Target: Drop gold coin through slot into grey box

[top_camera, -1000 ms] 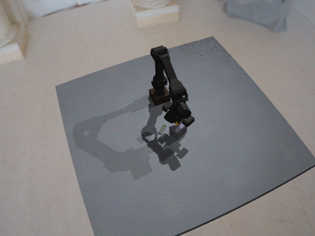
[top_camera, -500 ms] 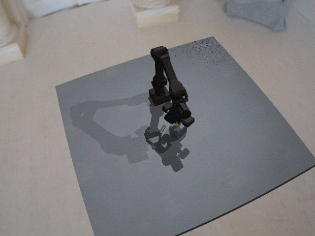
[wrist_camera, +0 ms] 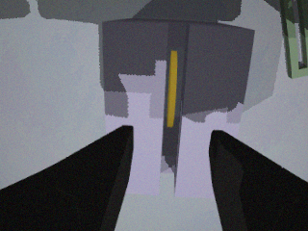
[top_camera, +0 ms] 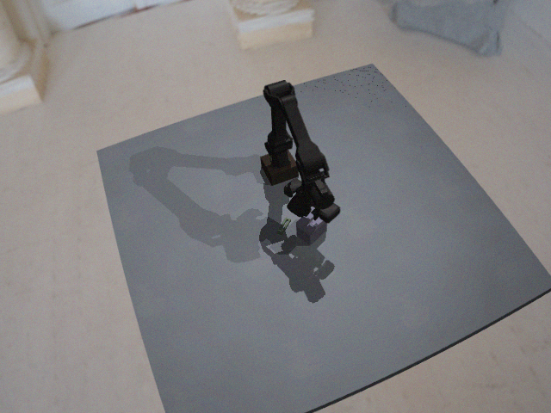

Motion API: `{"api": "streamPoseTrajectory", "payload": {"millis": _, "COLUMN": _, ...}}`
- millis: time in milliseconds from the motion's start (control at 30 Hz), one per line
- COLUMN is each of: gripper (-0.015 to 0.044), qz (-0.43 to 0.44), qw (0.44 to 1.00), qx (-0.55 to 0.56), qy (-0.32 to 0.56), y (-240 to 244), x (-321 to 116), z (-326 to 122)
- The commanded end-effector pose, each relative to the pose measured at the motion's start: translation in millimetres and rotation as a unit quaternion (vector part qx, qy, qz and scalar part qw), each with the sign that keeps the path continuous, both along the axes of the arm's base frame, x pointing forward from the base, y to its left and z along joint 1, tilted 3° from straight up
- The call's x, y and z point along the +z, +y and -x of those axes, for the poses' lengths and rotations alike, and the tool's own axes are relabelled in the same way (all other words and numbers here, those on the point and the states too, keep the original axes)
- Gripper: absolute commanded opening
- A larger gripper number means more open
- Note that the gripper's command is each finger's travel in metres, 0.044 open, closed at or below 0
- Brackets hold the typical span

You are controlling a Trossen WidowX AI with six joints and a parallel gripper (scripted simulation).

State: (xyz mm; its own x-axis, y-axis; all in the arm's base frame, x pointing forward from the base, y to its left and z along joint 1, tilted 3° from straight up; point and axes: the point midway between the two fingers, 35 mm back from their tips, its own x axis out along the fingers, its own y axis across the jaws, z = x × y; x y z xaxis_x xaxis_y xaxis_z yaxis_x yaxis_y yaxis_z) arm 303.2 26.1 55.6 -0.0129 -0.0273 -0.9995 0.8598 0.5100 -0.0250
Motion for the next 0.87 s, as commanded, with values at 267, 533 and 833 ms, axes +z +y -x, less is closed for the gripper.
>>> {"api": "streamPoseTrajectory", "payload": {"millis": 267, "gripper": 0.0318, "qz": 0.000, "qw": 1.000, "qx": 0.000, "qy": 0.000, "y": 0.4, "x": 17.3, "z": -0.6}}
{"api": "streamPoseTrajectory", "payload": {"millis": 533, "gripper": 0.0440, "qz": 0.000, "qw": 1.000, "qx": 0.000, "qy": 0.003, "y": 1.3, "x": 61.6, "z": 2.3}}
{"api": "streamPoseTrajectory", "payload": {"millis": 833, "gripper": 0.0440, "qz": 0.000, "qw": 1.000, "qx": 0.000, "qy": 0.003, "y": 1.3, "x": 61.6, "z": 2.3}}
